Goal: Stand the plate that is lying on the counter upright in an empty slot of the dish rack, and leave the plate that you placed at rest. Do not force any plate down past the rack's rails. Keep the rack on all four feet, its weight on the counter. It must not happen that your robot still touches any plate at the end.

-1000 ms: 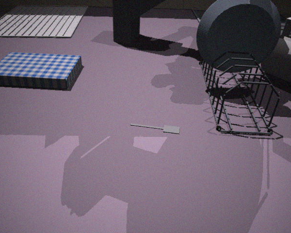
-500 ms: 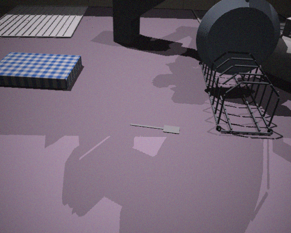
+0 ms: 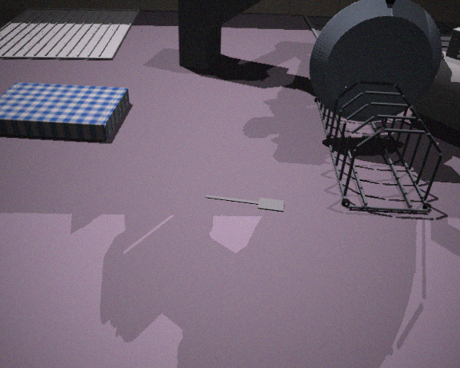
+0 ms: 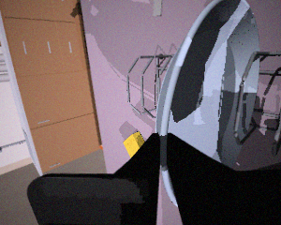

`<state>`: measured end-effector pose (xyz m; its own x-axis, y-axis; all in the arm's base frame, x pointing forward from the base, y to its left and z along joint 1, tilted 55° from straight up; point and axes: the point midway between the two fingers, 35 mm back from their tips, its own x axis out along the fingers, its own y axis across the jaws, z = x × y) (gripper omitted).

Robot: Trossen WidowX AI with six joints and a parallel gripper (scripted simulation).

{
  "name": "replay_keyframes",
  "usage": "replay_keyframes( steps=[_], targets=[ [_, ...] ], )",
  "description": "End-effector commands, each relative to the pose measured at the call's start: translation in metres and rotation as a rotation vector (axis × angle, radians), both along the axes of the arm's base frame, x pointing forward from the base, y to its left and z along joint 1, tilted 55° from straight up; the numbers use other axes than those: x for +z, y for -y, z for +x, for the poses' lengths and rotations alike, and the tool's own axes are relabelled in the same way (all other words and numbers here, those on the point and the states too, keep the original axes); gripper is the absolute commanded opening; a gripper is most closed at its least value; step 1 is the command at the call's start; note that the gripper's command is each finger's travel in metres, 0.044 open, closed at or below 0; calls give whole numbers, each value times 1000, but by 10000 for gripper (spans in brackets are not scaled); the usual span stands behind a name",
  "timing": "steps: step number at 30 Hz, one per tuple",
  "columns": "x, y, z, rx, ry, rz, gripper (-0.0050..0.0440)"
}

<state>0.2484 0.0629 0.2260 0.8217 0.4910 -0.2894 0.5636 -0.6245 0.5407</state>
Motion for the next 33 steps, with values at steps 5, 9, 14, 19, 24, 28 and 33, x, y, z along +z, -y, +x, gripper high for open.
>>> replay_keyframes(
  steps=[5, 9, 14, 19, 24, 28, 33],
  targets=[
    [0, 0, 1, -12, 6, 0, 0],
    [-2, -2, 1, -12, 6, 0, 0],
    [-3, -4, 2, -12, 6, 0, 0],
    [-4, -5, 2, -12, 6, 0, 0],
    [-5, -7, 2, -12, 6, 0, 0],
    [-6, -9, 2, -12, 6, 0, 0],
    [-8, -11, 3, -12, 6, 0, 0]
  ],
)
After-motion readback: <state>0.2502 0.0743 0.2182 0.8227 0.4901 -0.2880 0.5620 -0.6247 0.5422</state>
